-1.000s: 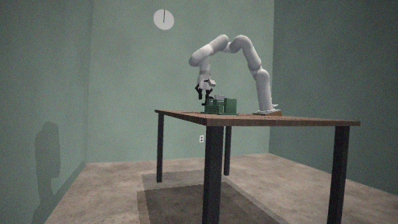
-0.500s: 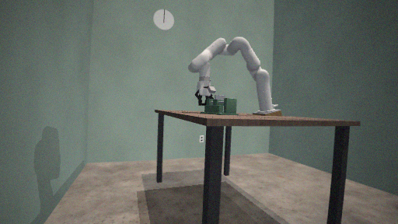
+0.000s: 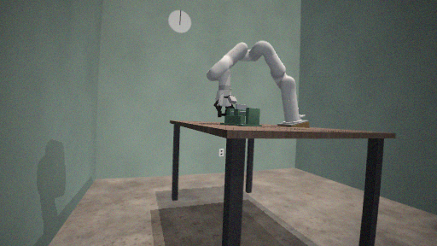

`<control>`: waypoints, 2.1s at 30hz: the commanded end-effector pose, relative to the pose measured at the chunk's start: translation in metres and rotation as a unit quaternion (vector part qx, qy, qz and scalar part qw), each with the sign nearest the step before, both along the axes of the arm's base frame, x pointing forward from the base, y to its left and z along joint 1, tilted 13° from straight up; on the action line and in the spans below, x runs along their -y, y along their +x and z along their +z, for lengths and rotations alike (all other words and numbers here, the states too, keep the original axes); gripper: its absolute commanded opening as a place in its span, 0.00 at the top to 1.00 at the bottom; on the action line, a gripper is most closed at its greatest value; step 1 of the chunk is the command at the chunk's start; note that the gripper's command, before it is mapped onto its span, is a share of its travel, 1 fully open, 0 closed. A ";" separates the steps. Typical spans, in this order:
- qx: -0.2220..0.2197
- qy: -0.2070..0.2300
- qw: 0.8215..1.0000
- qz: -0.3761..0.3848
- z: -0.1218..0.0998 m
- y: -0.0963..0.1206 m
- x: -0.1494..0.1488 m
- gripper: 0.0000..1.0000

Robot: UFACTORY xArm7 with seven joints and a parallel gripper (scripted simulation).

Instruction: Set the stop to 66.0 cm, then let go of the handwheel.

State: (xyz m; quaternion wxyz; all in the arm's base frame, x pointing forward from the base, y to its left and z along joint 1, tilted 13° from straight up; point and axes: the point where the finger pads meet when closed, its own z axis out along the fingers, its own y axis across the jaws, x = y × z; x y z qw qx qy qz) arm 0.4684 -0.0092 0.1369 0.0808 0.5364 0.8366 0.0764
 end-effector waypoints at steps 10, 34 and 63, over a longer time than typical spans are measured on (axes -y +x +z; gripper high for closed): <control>0.002 0.000 1.000 0.000 0.001 0.001 0.000 0.94; 0.002 0.000 1.000 0.000 0.001 0.001 0.000 0.94; 0.002 0.000 1.000 0.000 0.000 0.000 0.000 0.94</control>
